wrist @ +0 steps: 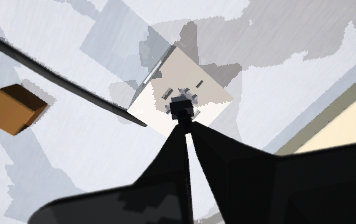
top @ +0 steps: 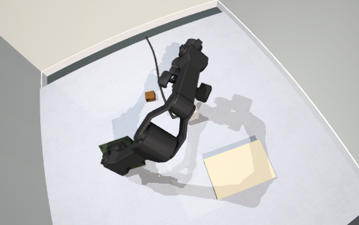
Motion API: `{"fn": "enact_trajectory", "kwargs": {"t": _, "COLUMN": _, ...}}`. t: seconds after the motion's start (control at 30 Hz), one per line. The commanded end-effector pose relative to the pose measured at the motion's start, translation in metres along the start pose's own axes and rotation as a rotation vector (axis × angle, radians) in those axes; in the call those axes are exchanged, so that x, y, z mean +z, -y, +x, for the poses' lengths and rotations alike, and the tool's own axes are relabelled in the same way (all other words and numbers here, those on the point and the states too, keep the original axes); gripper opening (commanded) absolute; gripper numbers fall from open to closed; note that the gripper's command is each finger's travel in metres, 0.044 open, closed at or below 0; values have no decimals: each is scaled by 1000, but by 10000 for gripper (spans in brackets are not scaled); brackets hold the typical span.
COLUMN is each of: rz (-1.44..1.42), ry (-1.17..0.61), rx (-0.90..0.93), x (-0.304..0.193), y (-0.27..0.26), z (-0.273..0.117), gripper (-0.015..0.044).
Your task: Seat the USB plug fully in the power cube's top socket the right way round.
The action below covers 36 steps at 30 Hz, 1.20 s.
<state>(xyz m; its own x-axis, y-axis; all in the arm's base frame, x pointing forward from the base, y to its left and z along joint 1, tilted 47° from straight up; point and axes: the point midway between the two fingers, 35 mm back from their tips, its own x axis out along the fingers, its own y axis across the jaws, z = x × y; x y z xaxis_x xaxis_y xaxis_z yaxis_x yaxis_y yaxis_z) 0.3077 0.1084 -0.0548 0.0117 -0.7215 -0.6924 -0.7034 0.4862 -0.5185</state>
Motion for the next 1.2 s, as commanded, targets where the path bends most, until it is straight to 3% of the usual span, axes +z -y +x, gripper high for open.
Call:
{"fn": "enact_trajectory", "kwargs": {"t": 0.0, "rz": -111, "ry": 0, "rx": 0, "x": 0, "y": 0, "z": 0, "gripper": 0}}
{"fn": "enact_trajectory", "kwargs": {"t": 0.8, "rz": -734, "ry": 0, "rx": 0, "x": 0, "y": 0, "z": 0, "gripper": 0}}
{"fn": "enact_trajectory", "kwargs": {"t": 1.17, "rz": -752, "ry": 0, "rx": 0, "x": 0, "y": 0, "z": 0, "gripper": 0}}
